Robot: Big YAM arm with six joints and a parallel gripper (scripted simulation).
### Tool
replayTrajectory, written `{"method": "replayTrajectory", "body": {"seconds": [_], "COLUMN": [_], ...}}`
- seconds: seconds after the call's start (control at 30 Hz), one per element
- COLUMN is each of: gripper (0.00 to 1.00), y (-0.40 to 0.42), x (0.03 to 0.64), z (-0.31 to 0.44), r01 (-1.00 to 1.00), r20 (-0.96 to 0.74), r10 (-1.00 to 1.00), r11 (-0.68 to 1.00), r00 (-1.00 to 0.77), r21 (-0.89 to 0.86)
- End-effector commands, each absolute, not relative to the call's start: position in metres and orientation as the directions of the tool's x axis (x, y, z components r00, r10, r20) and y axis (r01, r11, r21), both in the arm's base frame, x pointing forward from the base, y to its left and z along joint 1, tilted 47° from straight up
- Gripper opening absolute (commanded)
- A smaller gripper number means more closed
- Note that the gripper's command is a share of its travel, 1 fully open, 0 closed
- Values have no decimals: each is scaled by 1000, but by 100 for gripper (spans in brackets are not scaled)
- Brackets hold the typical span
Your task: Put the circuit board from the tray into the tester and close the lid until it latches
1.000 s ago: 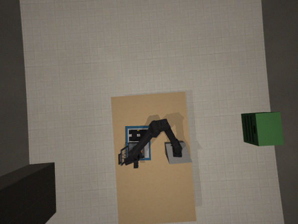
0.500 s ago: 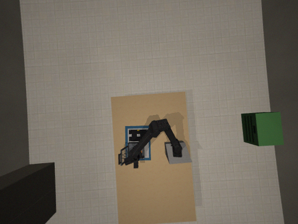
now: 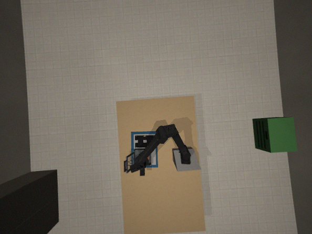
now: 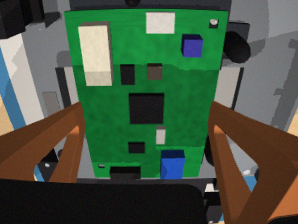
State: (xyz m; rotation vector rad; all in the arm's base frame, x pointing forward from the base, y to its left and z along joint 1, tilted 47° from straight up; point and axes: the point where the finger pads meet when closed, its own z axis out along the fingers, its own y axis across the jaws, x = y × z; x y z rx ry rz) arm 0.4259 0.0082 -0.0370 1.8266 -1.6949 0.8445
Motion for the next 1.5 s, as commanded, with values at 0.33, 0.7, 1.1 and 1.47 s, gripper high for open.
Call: {"method": "replayTrajectory", "body": {"seconds": [0.33, 0.7, 1.1, 1.47], "gripper": [72, 72, 72, 72], "y": [12, 13, 14, 14], "x": [439, 441, 442, 442], "z": [-27, -26, -26, -26], "r01": [-992, -991, -991, -991], "r20": [724, 724, 723, 723], "r10": [-690, -690, -690, -690], "r11": [-97, -97, -97, -97], "r00": [5, 3, 3, 3], "r21": [-85, -87, -88, -88]}}
